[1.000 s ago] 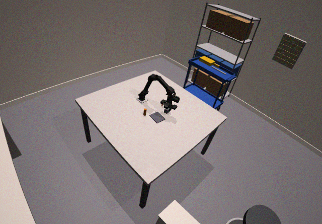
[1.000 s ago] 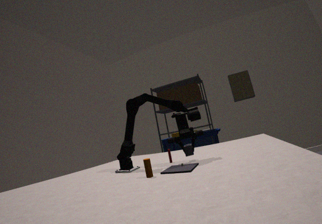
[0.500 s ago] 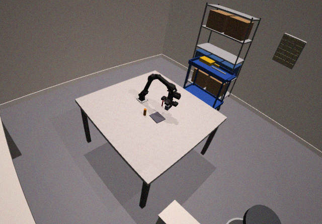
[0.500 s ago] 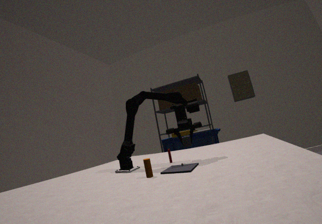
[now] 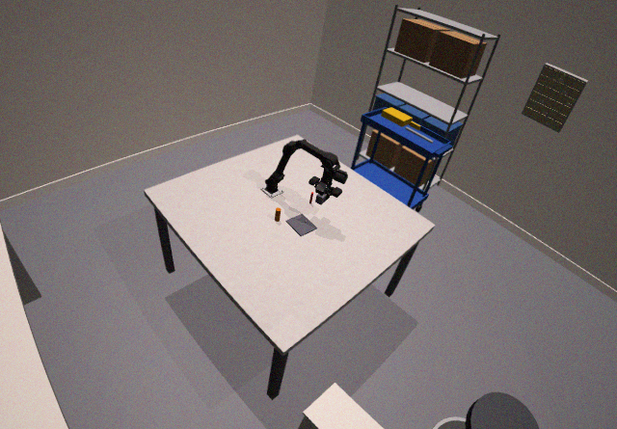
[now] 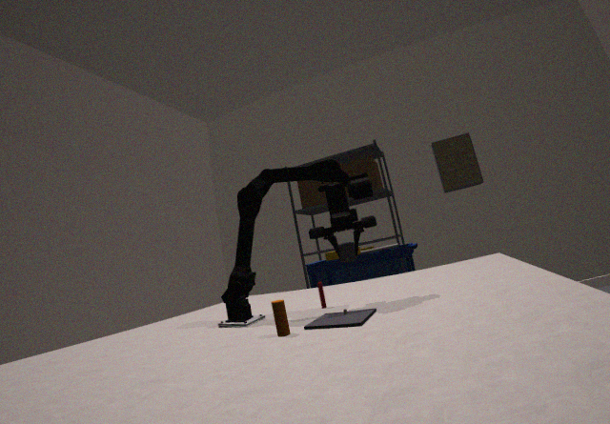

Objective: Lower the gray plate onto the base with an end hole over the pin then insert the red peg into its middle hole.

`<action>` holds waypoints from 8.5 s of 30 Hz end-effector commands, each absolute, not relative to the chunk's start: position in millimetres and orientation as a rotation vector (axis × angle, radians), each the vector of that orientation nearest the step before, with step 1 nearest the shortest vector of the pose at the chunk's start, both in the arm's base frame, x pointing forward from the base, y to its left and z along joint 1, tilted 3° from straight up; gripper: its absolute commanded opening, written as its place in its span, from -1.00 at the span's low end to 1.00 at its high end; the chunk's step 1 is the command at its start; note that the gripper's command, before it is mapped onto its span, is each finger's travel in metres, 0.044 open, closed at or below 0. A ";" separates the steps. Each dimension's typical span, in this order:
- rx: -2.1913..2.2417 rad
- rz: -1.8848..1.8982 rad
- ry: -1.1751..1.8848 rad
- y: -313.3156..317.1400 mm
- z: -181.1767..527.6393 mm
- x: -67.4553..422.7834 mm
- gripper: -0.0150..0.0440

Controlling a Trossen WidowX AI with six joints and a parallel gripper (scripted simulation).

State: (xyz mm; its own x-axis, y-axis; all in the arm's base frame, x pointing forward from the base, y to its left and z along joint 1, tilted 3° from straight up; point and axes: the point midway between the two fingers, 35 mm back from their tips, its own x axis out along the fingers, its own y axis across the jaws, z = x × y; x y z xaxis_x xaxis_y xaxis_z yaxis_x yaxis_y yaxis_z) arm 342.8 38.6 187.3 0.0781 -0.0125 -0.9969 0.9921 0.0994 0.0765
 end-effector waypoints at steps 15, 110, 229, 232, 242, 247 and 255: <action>1.098 -1.031 1.220 0.0 167.4 349.7 -0.49; 0.934 -0.895 1.283 -95.0 76.2 345.6 -0.22; 0.952 -0.894 1.303 100.1 78.7 237.9 -0.45; 0.952 -0.894 1.303 100.1 78.7 237.9 -0.49; 0.952 -0.894 1.303 100.1 78.7 237.9 -0.49; 0.952 -0.894 1.303 100.4 81.8 238.3 -0.49; 0.953 -0.894 1.303 102.0 105.0 240.0 -0.49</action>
State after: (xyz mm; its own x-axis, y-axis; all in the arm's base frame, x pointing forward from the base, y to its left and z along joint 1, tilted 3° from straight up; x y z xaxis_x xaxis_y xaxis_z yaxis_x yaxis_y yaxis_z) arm 238.6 101.4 96.2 0.0613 -0.0037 -0.9981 0.9297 0.3641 0.0558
